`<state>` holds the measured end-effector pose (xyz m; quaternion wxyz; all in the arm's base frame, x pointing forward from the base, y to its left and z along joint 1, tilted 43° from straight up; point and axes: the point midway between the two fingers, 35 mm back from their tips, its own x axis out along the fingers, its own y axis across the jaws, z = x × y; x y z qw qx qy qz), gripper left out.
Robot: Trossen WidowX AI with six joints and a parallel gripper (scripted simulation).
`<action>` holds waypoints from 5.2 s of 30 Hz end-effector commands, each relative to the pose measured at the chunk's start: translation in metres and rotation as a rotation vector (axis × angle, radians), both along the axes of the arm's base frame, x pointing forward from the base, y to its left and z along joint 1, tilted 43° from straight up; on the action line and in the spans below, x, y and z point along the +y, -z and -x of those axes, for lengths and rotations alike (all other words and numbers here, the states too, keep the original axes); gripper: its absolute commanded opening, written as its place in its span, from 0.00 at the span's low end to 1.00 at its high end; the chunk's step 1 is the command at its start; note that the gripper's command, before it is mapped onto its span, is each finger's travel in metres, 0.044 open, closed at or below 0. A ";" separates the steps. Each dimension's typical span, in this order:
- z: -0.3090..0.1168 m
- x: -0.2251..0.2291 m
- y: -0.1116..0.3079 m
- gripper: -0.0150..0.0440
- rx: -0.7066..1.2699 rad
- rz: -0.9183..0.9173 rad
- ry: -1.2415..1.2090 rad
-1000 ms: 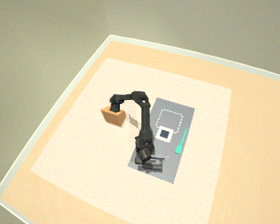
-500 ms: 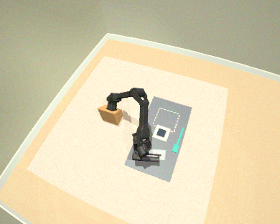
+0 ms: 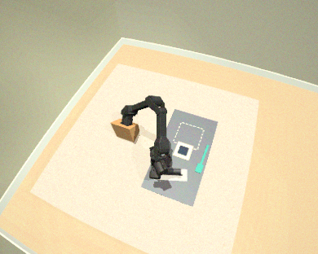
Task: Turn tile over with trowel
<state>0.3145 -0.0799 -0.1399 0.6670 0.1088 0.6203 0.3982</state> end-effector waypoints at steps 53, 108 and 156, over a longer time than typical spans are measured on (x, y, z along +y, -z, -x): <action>-0.086 0.005 -0.029 0.71 -0.021 0.001 -0.023; -0.083 0.031 -0.001 0.47 -0.049 -0.005 -0.054; -0.083 0.031 -0.001 0.71 -0.604 -0.077 -0.672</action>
